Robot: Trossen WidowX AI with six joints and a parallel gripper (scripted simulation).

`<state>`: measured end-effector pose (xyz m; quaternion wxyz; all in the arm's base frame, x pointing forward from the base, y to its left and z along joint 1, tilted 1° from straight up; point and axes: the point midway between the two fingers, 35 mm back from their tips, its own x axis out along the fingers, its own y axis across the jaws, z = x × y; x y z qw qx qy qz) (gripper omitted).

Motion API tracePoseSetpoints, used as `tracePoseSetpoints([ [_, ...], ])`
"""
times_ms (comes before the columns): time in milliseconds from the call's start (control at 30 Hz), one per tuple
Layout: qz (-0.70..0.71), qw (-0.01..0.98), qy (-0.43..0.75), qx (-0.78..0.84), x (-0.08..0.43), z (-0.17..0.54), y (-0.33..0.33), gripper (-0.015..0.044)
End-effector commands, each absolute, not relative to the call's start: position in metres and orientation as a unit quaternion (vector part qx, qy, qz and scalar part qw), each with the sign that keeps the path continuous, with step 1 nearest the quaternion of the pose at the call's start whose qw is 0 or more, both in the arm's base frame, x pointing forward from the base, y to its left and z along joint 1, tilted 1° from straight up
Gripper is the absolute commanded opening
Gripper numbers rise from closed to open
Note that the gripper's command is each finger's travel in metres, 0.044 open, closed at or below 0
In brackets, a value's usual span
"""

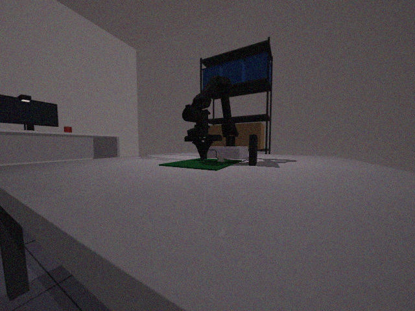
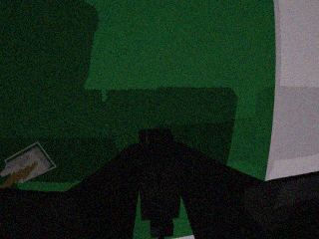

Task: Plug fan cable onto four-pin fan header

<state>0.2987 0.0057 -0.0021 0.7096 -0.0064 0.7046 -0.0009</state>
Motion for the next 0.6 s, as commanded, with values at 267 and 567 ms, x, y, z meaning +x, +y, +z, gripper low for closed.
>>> tracePoseSetpoints([
  [267,-0.010,0.717,0.697,0.002,0.302,0.040,0.008,0.0000],
  [567,-0.114,0.709,0.687,0.111,0.297,0.039,0.034,0.0000],
])
